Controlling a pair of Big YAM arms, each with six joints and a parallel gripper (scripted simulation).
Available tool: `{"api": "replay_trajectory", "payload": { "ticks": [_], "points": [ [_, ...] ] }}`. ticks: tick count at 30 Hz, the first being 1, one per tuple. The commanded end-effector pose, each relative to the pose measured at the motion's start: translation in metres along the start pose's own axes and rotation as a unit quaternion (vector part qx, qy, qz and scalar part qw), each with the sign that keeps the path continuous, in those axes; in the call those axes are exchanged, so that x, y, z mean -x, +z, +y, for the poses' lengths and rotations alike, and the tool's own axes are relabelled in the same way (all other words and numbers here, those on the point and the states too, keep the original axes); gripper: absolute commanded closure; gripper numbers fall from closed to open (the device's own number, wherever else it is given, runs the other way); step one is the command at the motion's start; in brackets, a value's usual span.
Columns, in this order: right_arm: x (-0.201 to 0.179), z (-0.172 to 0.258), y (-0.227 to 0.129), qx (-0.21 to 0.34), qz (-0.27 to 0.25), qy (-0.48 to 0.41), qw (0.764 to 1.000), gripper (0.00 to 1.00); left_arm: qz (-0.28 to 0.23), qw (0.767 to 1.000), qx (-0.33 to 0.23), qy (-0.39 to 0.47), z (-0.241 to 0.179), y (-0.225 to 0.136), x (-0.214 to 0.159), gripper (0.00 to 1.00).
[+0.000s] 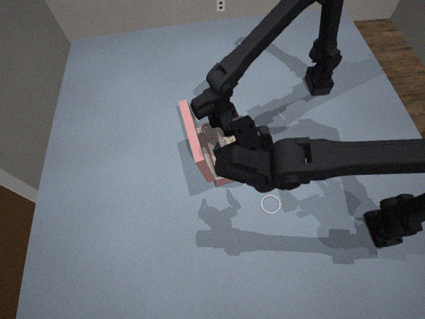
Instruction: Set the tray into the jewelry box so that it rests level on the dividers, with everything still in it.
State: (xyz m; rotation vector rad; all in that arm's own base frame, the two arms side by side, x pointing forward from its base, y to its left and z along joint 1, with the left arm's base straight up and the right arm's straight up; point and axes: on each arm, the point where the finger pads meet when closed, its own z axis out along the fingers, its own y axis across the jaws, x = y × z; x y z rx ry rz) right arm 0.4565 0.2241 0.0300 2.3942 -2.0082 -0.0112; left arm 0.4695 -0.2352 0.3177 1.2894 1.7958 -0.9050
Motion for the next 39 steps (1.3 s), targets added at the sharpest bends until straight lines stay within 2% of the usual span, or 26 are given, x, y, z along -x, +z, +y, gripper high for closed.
{"api": "replay_trajectory", "payload": {
  "ticks": [1, 34, 35, 39],
  "points": [
    [0.010, -0.018, -0.016, -0.024, -0.010, -0.005, 1.000, 1.00, -0.011, 1.000, 0.007, 0.018, 0.001, -0.008, 0.018, 0.00],
    [0.015, -0.022, -0.015, -0.026, -0.012, -0.007, 1.000, 1.00, -0.011, 1.000, 0.007, 0.018, 0.001, -0.008, 0.018, 0.00],
    [0.019, -0.026, -0.025, -0.036, -0.015, -0.010, 0.999, 1.00, -0.011, 1.000, 0.007, 0.018, 0.001, -0.008, 0.018, 0.00],
    [0.014, -0.014, -0.027, -0.026, -0.012, -0.009, 1.000, 1.00, -0.011, 1.000, 0.007, 0.018, 0.001, -0.008, 0.018, 0.00]
  ]
}}
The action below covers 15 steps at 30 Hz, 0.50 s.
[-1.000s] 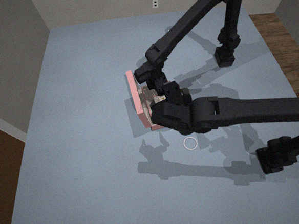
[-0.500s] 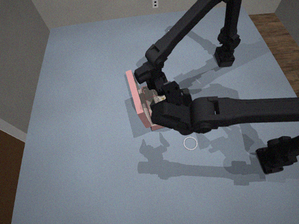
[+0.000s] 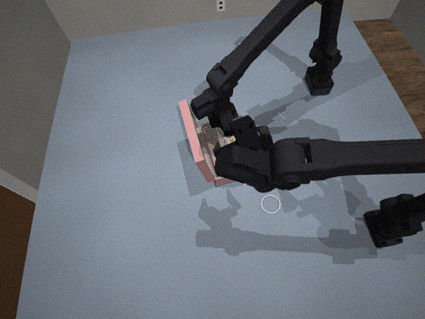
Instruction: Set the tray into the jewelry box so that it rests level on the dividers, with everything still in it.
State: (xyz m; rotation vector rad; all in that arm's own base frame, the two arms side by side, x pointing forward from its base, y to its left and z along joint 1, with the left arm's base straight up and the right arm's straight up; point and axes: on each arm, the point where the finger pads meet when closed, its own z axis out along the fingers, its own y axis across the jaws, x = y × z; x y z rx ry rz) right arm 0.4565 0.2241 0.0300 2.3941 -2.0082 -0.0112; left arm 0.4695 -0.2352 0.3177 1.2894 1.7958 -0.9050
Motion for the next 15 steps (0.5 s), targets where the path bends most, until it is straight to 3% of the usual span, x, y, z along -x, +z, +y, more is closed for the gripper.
{"api": "replay_trajectory", "payload": {
  "ticks": [1, 3, 15],
  "points": [
    [0.013, -0.014, -0.031, -0.027, -0.012, -0.008, 1.000, 1.00, -0.011, 1.000, 0.007, 0.018, 0.001, -0.008, 0.018, 0.00],
    [0.012, -0.024, -0.047, -0.042, -0.017, -0.005, 0.999, 1.00, -0.011, 1.000, 0.007, 0.018, 0.001, -0.008, 0.018, 0.00],
    [0.007, -0.012, -0.050, -0.033, -0.014, -0.004, 0.999, 1.00, -0.011, 1.000, 0.007, 0.018, 0.001, -0.008, 0.018, 0.00]
  ]
}}
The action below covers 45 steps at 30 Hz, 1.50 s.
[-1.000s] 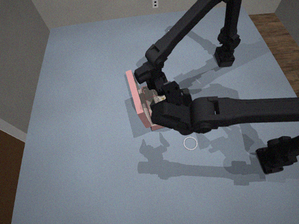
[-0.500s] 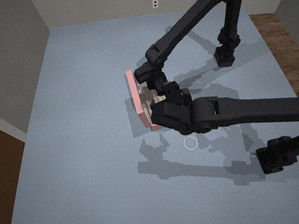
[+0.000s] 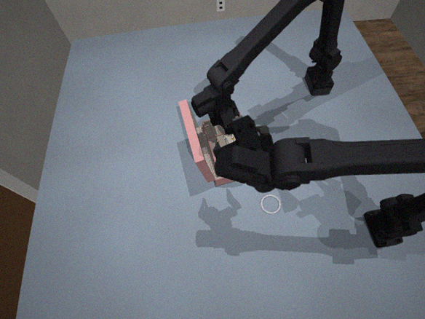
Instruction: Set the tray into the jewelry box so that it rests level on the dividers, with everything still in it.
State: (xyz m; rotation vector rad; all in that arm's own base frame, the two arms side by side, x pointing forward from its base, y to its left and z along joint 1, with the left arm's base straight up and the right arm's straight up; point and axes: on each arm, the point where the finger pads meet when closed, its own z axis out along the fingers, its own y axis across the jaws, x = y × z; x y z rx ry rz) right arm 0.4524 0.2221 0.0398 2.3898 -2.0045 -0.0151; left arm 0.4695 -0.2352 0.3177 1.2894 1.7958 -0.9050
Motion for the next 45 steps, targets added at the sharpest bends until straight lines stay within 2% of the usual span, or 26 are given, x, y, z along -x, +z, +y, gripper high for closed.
{"api": "replay_trajectory", "payload": {
  "ticks": [1, 4, 18, 30, 39, 42, 45],
  "points": [
    [0.008, -0.016, -0.040, -0.036, -0.015, -0.004, 0.999, 1.00, -0.011, 1.000, 0.007, 0.018, 0.001, -0.008, 0.018, 0.00],
    [0.010, -0.024, -0.055, -0.048, -0.018, -0.004, 0.999, 1.00, -0.011, 1.000, 0.007, 0.018, 0.001, -0.008, 0.018, 0.00],
    [0.004, -0.014, -0.046, -0.034, -0.014, -0.004, 0.999, 1.00, -0.011, 1.000, 0.007, 0.018, 0.001, -0.008, 0.018, 0.00],
    [0.012, -0.008, -0.051, -0.045, -0.018, -0.002, 0.999, 1.00, -0.011, 1.000, 0.007, 0.018, 0.001, -0.008, 0.018, 0.00],
    [0.011, 0.021, -0.043, -0.035, -0.015, -0.007, 0.999, 1.00, -0.011, 1.000, 0.007, 0.018, 0.001, -0.008, 0.018, 0.00],
    [0.010, 0.014, -0.026, -0.024, -0.011, -0.008, 1.000, 1.00, -0.011, 1.000, 0.007, 0.018, 0.001, -0.008, 0.018, 0.00],
    [0.010, 0.002, -0.029, -0.027, -0.012, -0.005, 1.000, 1.00, -0.011, 1.000, 0.007, 0.018, 0.001, -0.008, 0.018, 0.00]
  ]
}}
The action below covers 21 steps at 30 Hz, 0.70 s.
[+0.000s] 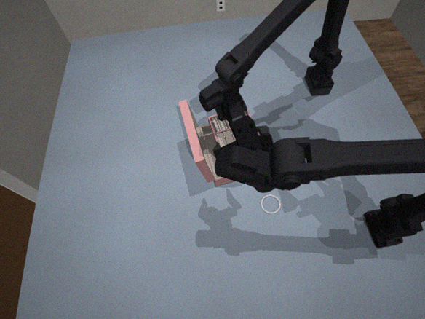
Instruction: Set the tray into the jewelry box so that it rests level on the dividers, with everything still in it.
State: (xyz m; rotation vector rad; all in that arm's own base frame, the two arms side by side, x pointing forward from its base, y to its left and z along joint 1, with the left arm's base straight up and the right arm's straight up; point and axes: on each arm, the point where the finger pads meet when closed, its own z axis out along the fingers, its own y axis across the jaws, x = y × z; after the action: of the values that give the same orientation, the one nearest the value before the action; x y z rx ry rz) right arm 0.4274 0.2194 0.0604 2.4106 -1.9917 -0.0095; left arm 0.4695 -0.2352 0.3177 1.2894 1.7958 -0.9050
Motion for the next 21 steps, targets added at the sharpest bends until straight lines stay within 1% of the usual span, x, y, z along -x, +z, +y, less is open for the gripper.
{"api": "replay_trajectory", "payload": {
  "ticks": [1, 7, 16, 21],
  "points": [
    [0.008, -0.023, -0.009, -0.023, -0.011, 0.002, 1.000, 1.00, -0.011, 1.000, 0.007, 0.018, 0.001, -0.008, 0.018, 0.00],
    [0.008, -0.029, -0.010, -0.029, -0.012, 0.001, 1.000, 1.00, -0.011, 1.000, 0.007, 0.018, 0.001, -0.008, 0.018, 0.00],
    [0.003, -0.049, 0.001, -0.030, -0.012, 0.002, 0.999, 1.00, -0.011, 1.000, 0.007, 0.018, 0.001, -0.008, 0.018, 0.00],
    [0.003, -0.051, 0.002, -0.030, -0.012, 0.004, 0.999, 1.00, -0.011, 1.000, 0.007, 0.018, 0.001, -0.008, 0.018, 0.00]
  ]
}}
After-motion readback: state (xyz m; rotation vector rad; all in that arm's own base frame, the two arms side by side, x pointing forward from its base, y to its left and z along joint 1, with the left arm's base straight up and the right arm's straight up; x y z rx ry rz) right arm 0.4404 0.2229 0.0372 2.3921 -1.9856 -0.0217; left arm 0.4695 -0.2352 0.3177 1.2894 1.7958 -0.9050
